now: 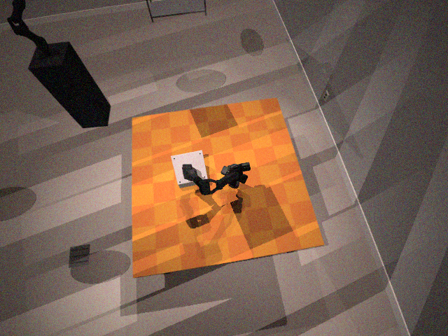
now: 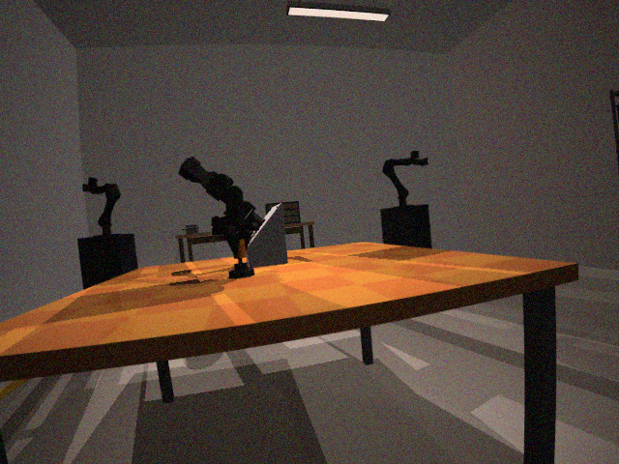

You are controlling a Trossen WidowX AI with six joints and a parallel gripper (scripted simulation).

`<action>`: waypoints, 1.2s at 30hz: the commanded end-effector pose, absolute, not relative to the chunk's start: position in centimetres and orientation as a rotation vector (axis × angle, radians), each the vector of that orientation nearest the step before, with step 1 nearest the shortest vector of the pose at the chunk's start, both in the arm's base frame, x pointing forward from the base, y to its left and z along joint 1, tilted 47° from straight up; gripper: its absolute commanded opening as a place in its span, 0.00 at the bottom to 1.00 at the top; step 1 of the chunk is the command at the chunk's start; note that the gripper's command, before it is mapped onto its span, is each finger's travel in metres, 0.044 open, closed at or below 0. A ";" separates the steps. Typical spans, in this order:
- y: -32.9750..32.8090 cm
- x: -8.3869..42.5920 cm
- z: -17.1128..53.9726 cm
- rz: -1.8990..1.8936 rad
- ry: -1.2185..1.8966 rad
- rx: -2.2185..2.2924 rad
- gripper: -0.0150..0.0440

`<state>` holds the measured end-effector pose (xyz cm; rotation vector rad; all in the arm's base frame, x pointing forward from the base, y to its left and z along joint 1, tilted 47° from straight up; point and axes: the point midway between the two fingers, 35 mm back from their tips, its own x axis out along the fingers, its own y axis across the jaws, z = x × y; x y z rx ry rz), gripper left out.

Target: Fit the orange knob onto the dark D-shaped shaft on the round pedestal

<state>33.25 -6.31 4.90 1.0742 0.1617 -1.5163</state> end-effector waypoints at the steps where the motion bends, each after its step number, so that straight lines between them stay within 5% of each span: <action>1: -6.3 33.3 4.9 -1.515 0.161 1.074 0.25; 36: -6.2 33.4 5.0 -1.557 0.002 1.239 0.25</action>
